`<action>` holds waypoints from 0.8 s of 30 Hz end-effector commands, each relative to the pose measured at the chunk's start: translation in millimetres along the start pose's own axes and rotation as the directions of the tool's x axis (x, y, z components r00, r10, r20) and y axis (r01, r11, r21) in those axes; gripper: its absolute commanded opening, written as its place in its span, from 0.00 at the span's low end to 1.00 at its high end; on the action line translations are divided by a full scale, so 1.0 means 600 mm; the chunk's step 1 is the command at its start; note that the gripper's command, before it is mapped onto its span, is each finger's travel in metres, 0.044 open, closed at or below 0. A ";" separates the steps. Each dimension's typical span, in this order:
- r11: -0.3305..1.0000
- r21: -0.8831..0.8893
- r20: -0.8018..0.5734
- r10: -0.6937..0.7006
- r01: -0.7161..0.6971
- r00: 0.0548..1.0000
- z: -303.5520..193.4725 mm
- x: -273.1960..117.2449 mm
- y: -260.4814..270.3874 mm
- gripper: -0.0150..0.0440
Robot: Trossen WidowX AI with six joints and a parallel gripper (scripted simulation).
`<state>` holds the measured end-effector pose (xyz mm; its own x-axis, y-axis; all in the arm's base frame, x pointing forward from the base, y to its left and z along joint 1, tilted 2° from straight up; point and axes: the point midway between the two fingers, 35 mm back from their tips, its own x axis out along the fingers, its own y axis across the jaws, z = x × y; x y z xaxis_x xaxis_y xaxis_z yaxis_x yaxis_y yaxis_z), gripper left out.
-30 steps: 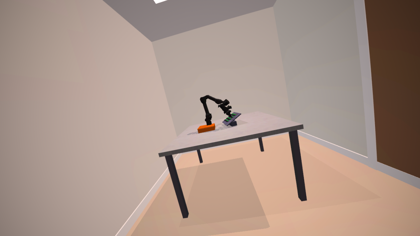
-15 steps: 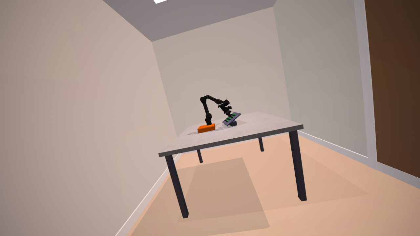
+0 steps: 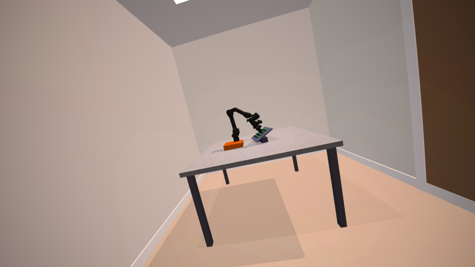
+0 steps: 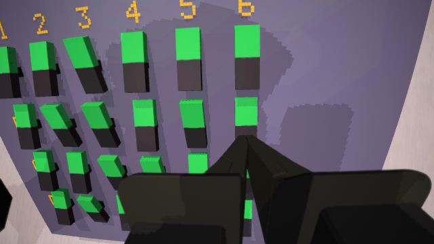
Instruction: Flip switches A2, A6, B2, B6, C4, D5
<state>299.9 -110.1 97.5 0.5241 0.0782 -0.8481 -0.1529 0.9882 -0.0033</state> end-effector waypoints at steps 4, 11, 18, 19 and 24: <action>1.000 0.006 -0.001 -0.004 0.004 1.000 0.000 0.002 -0.001 0.25; 1.000 0.006 -0.001 -0.004 0.004 1.000 -0.001 0.004 -0.001 0.25; 1.000 0.006 -0.001 -0.004 0.004 1.000 -0.001 0.005 -0.001 0.25; 1.000 0.006 -0.001 -0.004 0.004 1.000 -0.001 0.005 -0.001 0.25; 1.000 0.006 -0.001 -0.004 0.004 1.000 -0.001 0.006 -0.001 0.25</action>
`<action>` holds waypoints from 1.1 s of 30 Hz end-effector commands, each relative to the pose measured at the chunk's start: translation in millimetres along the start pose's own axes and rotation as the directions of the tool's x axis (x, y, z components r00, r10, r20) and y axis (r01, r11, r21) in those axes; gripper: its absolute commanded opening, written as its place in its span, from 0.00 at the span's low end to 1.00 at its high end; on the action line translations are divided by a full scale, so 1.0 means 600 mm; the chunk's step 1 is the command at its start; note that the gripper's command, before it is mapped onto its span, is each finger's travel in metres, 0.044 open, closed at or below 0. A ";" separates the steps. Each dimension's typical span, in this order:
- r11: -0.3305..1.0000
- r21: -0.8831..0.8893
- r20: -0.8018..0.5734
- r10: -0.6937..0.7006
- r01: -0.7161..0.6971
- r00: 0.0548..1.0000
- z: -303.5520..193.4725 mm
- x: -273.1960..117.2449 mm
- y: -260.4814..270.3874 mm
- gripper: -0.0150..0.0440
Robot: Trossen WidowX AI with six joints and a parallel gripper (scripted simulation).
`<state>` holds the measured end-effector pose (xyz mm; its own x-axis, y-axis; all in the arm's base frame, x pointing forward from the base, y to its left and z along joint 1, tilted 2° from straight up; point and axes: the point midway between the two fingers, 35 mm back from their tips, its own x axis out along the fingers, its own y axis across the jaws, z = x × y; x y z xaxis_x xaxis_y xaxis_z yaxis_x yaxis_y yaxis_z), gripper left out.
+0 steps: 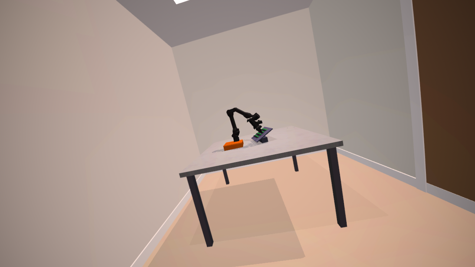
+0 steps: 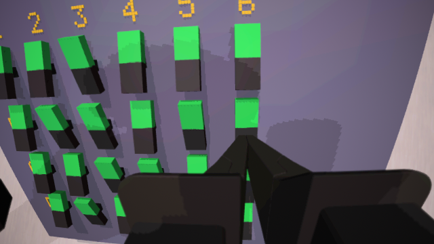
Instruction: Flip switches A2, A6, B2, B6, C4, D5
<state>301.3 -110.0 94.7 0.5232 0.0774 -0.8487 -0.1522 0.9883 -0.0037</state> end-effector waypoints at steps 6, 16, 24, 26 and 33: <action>1.000 0.006 0.000 -0.003 0.003 1.000 0.000 0.003 -0.001 0.25; 1.000 0.005 -0.028 -0.003 0.003 1.000 0.004 -0.105 -0.001 0.25; 1.000 0.007 -0.031 0.001 0.000 1.000 -0.017 -0.106 0.079 0.25; 1.000 0.008 -0.029 0.002 -0.002 1.000 -0.029 -0.105 0.106 0.25; 1.000 0.009 -0.051 0.003 -0.002 0.999 -0.030 -0.052 0.109 0.25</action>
<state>254.4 -54.2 133.1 0.5103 0.0689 -0.8572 -0.1501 0.9886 -0.0099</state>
